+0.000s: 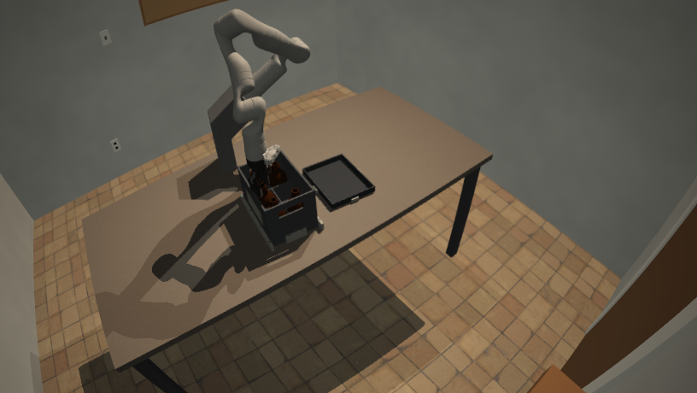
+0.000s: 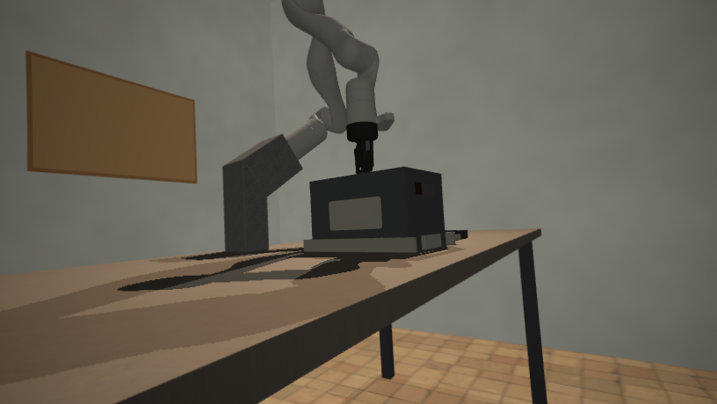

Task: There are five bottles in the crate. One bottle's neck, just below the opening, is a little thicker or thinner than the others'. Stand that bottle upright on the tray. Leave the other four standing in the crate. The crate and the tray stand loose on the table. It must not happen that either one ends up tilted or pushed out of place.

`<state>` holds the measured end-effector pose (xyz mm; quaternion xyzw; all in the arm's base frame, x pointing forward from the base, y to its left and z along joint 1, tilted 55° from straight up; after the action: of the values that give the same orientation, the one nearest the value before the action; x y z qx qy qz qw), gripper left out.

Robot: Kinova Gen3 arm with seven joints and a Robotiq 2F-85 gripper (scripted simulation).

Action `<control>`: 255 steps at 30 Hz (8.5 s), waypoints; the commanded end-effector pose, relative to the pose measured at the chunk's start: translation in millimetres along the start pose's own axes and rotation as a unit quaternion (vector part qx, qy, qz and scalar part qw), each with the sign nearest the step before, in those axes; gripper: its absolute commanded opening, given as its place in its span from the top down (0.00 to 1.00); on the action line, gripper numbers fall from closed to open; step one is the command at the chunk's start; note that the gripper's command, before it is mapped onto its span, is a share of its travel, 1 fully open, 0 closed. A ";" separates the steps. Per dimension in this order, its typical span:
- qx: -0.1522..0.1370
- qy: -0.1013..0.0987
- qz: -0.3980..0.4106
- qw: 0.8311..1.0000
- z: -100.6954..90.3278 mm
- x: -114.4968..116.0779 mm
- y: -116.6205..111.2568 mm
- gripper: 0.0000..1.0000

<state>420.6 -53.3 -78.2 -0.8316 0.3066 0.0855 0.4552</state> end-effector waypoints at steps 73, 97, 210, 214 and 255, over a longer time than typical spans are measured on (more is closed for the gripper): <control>0.000 0.001 0.000 1.000 -0.9 0.5 0.0 0.36; 0.000 0.001 0.000 1.000 -0.9 0.5 0.0 0.36; 0.000 0.001 0.000 1.000 -87.3 -56.7 -68.9 0.36; 0.000 0.001 0.000 1.000 -87.3 -56.7 -68.9 0.36; 0.000 0.001 0.000 1.000 -81.4 -56.8 -68.9 0.36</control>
<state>404.5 -68.4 41.2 -0.8315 0.3076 0.0844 0.4548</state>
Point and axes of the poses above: the point where the finger pads meet when closed, its own z axis out along the fingers, its own x axis across the jaws, y = z × x, the point moved 9 cm from there along -z, back along the fingers, and after that the axes turned 7 degrees about -z, right-handed, at the moved point
